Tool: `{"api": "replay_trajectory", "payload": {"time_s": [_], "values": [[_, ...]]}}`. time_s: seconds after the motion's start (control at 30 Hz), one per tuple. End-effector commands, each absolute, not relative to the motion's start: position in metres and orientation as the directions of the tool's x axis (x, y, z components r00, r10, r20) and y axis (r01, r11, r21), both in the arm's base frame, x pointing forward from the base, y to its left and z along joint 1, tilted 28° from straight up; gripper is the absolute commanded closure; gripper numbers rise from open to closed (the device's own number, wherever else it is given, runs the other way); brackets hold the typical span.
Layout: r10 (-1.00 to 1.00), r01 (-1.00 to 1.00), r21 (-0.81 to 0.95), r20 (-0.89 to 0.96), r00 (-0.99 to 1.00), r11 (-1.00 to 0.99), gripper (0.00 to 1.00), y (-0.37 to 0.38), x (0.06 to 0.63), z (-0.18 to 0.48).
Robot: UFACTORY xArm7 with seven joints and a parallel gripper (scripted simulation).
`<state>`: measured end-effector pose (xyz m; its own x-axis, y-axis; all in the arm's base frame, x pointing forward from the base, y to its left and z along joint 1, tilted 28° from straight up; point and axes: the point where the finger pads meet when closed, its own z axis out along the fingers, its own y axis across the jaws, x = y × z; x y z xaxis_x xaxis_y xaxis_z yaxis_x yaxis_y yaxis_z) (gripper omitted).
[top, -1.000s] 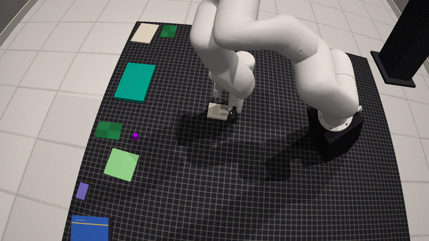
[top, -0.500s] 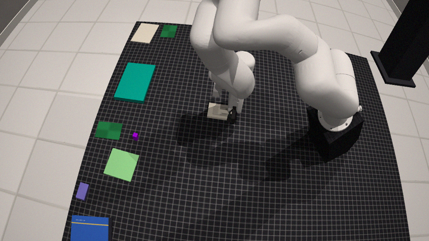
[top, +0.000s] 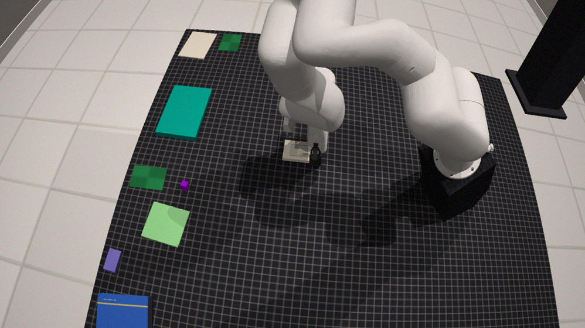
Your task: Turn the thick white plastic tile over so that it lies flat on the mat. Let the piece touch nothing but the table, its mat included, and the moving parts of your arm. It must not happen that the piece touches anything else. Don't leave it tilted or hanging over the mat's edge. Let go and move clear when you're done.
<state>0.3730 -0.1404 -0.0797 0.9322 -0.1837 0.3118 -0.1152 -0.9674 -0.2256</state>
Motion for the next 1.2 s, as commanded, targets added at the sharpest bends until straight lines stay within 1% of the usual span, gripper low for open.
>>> {"api": "replay_trajectory", "payload": {"time_s": [0.0, 0.3, 0.5, 0.87, 1.07, 1.17], "values": [[-0.184, -0.118, -0.231, 0.289, 0.94, -0.966, 0.26, -0.143, 0.372, -0.074], [-0.173, -0.115, -0.237, 0.237, 0.956, -0.965, 0.26, -0.143, 0.372, -0.072], [-0.158, -0.118, -0.231, 0.165, 0.973, -0.966, 0.26, -0.144, 0.372, -0.068], [-0.151, -0.116, -0.235, 0.14, 0.979, -0.965, 0.26, -0.145, 0.373, -0.061], [-0.131, -0.117, -0.232, 0.043, 0.99, -0.966, 0.26, -0.146, 0.372, -0.058], [-0.13, -0.118, -0.231, 0.039, 0.991, -0.966, 0.26, -0.148, 0.372, -0.051]]}}
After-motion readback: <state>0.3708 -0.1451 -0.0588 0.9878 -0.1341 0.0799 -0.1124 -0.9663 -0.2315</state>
